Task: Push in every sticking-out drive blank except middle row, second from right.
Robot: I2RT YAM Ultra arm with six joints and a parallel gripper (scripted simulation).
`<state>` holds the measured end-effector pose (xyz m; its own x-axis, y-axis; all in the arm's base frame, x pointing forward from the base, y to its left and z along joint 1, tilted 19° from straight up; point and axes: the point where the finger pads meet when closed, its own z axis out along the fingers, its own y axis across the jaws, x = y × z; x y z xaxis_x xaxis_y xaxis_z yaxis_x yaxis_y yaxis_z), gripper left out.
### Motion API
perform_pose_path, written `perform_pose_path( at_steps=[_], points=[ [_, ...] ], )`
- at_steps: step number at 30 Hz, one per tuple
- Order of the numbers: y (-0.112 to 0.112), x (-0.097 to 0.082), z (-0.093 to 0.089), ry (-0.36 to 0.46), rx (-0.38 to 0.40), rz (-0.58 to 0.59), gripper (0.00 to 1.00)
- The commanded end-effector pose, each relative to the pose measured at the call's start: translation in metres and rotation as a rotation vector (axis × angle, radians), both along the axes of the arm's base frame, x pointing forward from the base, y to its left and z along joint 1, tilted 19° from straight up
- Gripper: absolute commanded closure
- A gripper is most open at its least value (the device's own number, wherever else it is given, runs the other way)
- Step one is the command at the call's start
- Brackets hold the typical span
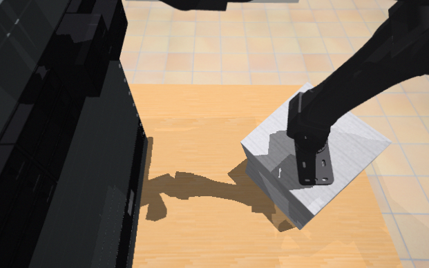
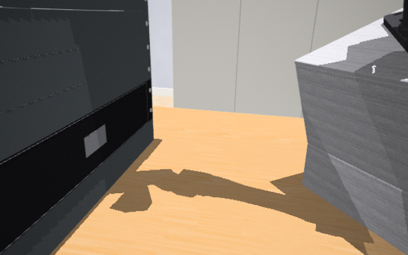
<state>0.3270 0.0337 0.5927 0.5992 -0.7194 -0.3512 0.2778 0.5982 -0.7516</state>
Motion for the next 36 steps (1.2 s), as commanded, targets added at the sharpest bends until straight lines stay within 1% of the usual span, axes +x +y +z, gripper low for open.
perform_pose_path(
  at_steps=[1,3,4,6,7,10,11,13,16,17,18,20,35,36],
  points=[
    [-0.027,0.005,-0.006,-0.015,-0.027,-0.079,0.00],
    [-0.027,0.005,-0.006,-0.015,-0.027,-0.079,0.00],
    [-0.033,-0.005,0.000,-0.039,-0.034,-0.105,0.00],
    [-0.055,0.008,-0.011,-0.013,-0.039,-0.161,0.00],
    [-0.064,0.010,-0.013,-0.009,-0.042,-0.188,0.00],
    [-0.091,0.009,-0.017,-0.006,-0.053,-0.267,0.00],
    [-0.101,0.009,-0.020,0.003,-0.045,-0.286,0.00],
    [-0.115,0.001,-0.021,0.002,-0.043,-0.329,0.00],
    [-0.143,0.000,-0.032,0.028,-0.034,-0.395,0.00],
    [-0.145,-0.010,-0.030,0.017,-0.038,-0.413,0.00],
    [-0.148,-0.016,-0.034,0.023,-0.035,-0.420,0.00],
    [-0.148,-0.016,-0.034,0.023,-0.035,-0.420,0.00],
    [-0.157,-0.063,-0.112,0.099,-0.060,-0.444,0.00],
    [-0.157,-0.063,-0.112,0.099,-0.060,-0.444,0.00]
  ],
)
